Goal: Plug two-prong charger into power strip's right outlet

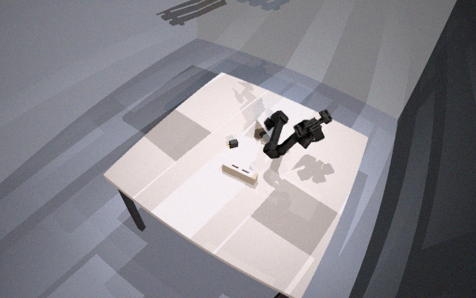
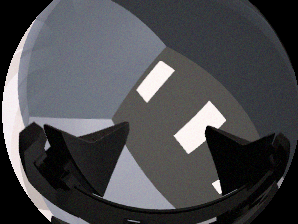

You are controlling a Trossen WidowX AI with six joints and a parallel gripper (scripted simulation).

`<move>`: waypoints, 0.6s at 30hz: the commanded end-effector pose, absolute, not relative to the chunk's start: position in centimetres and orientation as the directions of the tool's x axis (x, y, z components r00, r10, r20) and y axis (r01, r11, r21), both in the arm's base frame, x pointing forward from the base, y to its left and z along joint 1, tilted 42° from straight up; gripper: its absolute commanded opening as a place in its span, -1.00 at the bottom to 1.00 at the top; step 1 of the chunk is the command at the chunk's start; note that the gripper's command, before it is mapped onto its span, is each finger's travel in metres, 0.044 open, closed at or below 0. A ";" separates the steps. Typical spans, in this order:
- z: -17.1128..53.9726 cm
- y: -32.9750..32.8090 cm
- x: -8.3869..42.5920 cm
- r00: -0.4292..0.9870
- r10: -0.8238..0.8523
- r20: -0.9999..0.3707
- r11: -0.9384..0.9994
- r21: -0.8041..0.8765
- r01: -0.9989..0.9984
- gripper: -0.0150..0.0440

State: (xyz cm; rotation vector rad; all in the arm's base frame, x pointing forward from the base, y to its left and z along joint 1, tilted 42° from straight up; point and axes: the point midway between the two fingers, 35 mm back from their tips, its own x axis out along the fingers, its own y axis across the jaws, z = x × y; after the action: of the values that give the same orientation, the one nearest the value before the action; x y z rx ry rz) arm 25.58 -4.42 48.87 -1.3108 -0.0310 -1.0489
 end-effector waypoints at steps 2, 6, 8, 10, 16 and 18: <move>49.2 -4.3 25.2 0.564 -0.602 0.566 -0.104 -0.755 0.647 1.00; 50.8 -3.9 23.1 0.540 -0.588 0.602 -0.081 -0.708 0.701 1.00; 51.6 -3.8 21.9 0.527 -0.582 0.620 -0.068 -0.683 0.728 1.00; 52.3 -3.7 20.7 0.512 -0.577 0.636 -0.054 -0.656 0.753 1.00; 54.1 -3.9 17.1 0.467 -0.570 0.677 -0.010 -0.573 0.819 1.00; 54.6 -4.0 15.9 0.450 -0.570 0.687 0.006 -0.544 0.839 1.00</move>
State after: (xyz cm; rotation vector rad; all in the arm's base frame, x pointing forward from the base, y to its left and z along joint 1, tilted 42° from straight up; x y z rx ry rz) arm 17.31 -3.91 53.98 -1.1234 -0.2714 -1.1191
